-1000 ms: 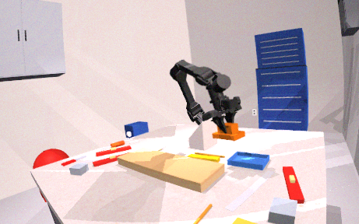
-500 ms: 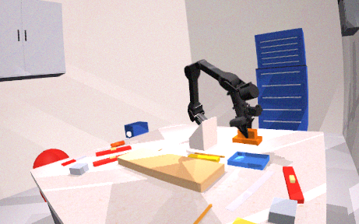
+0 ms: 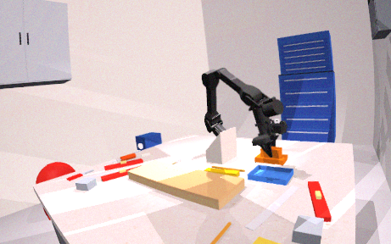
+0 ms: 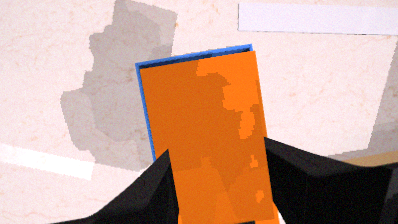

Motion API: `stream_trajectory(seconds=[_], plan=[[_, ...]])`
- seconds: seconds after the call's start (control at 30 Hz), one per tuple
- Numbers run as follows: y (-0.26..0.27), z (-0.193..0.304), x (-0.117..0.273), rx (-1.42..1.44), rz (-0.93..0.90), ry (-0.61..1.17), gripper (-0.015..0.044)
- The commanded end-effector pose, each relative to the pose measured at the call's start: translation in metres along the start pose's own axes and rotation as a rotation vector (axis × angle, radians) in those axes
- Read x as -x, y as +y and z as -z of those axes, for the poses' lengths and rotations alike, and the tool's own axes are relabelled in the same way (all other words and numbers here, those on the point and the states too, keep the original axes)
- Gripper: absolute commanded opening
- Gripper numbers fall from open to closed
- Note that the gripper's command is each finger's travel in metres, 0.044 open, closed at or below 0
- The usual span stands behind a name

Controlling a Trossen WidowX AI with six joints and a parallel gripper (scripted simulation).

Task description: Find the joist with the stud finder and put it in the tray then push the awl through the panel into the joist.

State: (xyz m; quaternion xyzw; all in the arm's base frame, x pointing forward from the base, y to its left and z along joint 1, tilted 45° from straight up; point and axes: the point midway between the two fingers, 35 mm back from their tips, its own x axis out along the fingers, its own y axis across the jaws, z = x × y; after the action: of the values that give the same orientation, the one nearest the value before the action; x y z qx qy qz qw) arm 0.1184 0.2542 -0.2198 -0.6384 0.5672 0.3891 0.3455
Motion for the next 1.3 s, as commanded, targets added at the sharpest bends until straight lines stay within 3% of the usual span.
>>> stream_trajectory(seconds=[0.0,0.47,1.03,1.27], plan=[[-0.001,0.002,-0.012,0.003,0.005,-0.005,0.0],[-0.001,0.015,-0.049,0.003,0.006,-0.003,0.0],[-0.001,0.02,-0.065,0.002,0.006,-0.002,0.0],[0.0,0.02,-0.063,-0.001,0.002,0.002,0.0184]])
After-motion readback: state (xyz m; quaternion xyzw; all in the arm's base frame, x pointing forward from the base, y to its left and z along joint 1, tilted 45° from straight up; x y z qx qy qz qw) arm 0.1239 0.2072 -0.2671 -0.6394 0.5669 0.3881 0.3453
